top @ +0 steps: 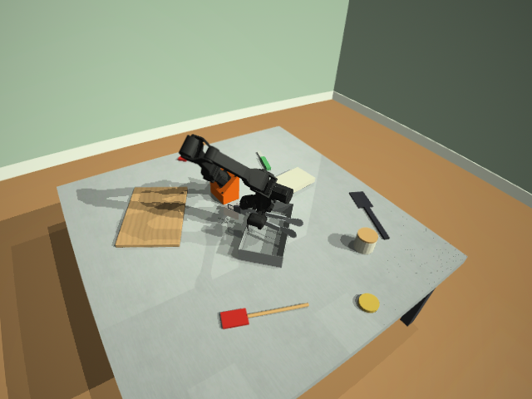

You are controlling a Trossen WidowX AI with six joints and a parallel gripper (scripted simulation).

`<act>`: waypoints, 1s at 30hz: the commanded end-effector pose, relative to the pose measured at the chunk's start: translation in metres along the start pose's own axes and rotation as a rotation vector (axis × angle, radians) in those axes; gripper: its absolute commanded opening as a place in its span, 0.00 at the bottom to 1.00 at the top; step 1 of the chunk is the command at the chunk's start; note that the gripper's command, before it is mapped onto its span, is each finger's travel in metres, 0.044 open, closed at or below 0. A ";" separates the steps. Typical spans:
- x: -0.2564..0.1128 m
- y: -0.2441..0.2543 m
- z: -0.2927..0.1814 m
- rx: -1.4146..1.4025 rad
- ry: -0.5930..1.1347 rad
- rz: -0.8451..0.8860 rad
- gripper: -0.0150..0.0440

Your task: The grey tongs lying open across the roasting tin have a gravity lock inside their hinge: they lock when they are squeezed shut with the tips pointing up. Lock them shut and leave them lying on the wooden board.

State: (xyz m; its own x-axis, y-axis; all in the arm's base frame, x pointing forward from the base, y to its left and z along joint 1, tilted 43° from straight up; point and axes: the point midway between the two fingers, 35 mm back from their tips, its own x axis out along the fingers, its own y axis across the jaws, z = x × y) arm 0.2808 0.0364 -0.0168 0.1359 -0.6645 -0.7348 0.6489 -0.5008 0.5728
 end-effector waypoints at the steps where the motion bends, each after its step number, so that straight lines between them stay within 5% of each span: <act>1: 0.000 -0.001 0.000 0.001 0.001 -0.005 0.62; 27: 0.000 -0.001 0.000 0.001 0.001 -0.005 0.32; 30: 0.000 -0.001 0.000 0.001 0.001 -0.005 0.19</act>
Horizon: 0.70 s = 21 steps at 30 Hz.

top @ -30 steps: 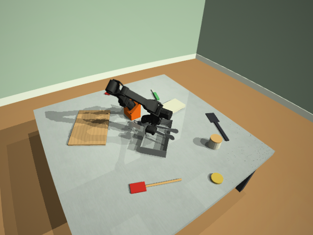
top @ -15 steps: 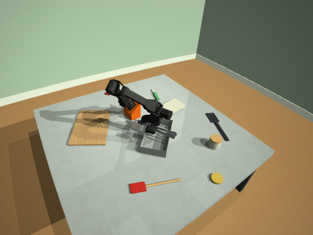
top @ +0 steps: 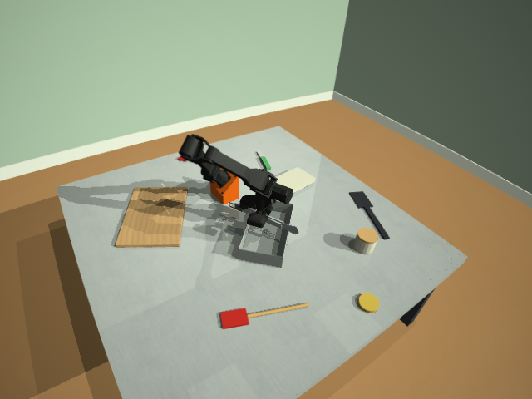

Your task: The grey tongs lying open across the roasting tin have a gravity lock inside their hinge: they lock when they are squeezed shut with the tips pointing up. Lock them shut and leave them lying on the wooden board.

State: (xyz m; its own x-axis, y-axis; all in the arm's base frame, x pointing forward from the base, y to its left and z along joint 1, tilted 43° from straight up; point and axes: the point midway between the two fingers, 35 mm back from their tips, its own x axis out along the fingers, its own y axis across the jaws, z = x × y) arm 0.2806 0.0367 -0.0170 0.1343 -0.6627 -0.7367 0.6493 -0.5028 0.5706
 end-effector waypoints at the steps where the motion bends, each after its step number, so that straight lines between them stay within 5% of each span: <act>1: 0.000 0.000 0.000 0.001 0.000 -0.002 0.14; 4: -0.008 0.000 -0.001 0.001 0.006 -0.005 0.01; 11: -0.094 0.001 0.000 0.007 0.051 -0.039 0.00; 21: -0.097 0.001 0.001 0.007 0.052 -0.040 0.00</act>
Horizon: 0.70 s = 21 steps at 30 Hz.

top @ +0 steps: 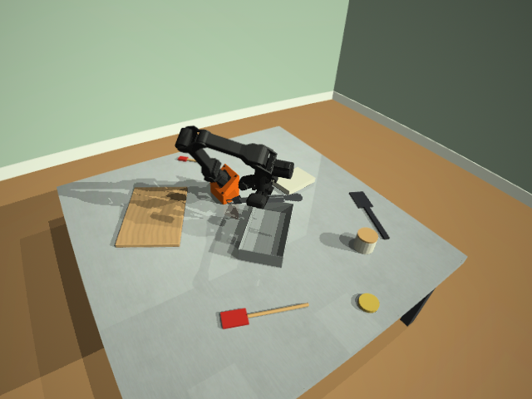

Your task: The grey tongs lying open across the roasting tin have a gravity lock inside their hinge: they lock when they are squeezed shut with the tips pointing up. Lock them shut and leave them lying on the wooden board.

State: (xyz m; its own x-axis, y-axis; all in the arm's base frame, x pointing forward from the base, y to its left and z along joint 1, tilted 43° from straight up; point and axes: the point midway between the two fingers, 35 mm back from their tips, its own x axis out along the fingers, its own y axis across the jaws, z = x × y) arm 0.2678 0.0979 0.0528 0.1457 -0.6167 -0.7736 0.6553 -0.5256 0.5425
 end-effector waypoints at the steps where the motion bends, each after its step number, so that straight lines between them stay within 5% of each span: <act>1: -0.004 0.000 -0.001 0.009 0.005 -0.003 0.00; 21: -0.017 -0.001 0.007 0.008 0.240 -0.075 0.00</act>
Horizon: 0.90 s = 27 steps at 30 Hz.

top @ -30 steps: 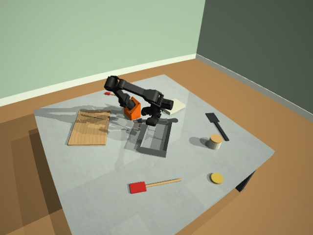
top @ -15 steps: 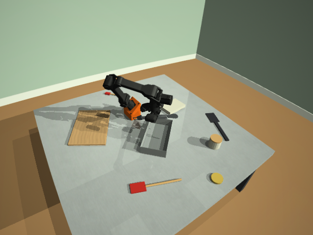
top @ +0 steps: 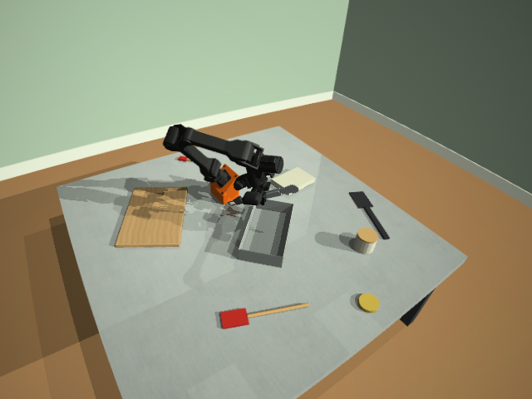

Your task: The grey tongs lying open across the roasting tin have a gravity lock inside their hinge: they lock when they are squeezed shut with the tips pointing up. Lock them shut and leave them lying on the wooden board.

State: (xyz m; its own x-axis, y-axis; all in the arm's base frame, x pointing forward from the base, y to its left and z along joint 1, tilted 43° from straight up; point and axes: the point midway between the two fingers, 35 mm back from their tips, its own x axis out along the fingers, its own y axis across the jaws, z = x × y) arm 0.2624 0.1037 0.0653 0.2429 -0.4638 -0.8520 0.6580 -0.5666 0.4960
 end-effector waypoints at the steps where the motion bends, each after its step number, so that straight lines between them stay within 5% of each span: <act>1: -0.005 -0.001 0.002 -0.006 0.067 -0.019 0.00; 27: -0.041 -0.001 0.006 -0.043 0.524 -0.041 0.00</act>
State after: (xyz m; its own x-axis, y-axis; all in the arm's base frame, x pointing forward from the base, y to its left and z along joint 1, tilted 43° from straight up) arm 0.2492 0.1175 0.0961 0.5017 -0.0827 -0.8611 0.6954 -0.5534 0.4583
